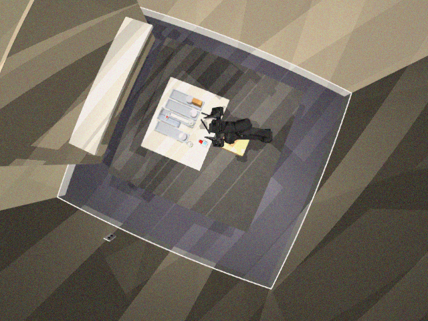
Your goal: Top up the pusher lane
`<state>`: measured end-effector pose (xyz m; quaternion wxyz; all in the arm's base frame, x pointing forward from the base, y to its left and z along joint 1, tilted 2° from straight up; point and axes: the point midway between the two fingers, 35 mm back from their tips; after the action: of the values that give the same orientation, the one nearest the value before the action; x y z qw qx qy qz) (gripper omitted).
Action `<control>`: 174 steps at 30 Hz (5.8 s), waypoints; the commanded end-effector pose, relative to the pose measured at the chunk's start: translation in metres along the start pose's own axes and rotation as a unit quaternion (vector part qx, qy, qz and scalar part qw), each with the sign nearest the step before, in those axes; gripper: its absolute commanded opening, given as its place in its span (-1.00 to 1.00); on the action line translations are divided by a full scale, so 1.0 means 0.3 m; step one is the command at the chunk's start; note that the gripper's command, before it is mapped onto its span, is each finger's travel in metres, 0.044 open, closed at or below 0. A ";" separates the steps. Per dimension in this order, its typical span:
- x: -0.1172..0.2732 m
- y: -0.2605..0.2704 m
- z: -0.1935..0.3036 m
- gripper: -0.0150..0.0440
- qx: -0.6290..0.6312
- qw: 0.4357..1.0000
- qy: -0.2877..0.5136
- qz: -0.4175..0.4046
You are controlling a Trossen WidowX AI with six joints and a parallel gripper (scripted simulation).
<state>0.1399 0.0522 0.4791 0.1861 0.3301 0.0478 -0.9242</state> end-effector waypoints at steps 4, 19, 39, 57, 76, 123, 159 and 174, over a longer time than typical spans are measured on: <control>-0.061 0.028 -0.127 1.00 0.069 0.995 -0.075 -0.005; -0.066 0.085 -0.944 1.00 0.429 0.736 -0.460 0.249; 0.503 0.010 -1.483 1.00 0.393 0.176 -0.350 0.832; 0.595 0.003 -1.626 1.00 0.393 0.176 -0.350 0.832; 0.647 0.002 -1.690 1.00 0.393 0.176 -0.350 0.832; 0.461 0.015 -1.428 -0.49 0.393 0.176 -0.350 0.832; 0.777 0.489 -1.427 -0.49 0.391 0.172 -0.363 0.828; 0.816 0.492 -1.481 -0.49 0.391 0.172 -0.363 0.828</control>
<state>0.2832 -0.0663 -0.0144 0.6858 -0.1663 -0.6933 -0.1460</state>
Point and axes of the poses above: the point midway between the two fingers, 35 mm back from their tips, its own x axis back along the fingers, its own y axis across the jaws, z = x × y, and after that the axes turned 13 degrees about -x, right-handed
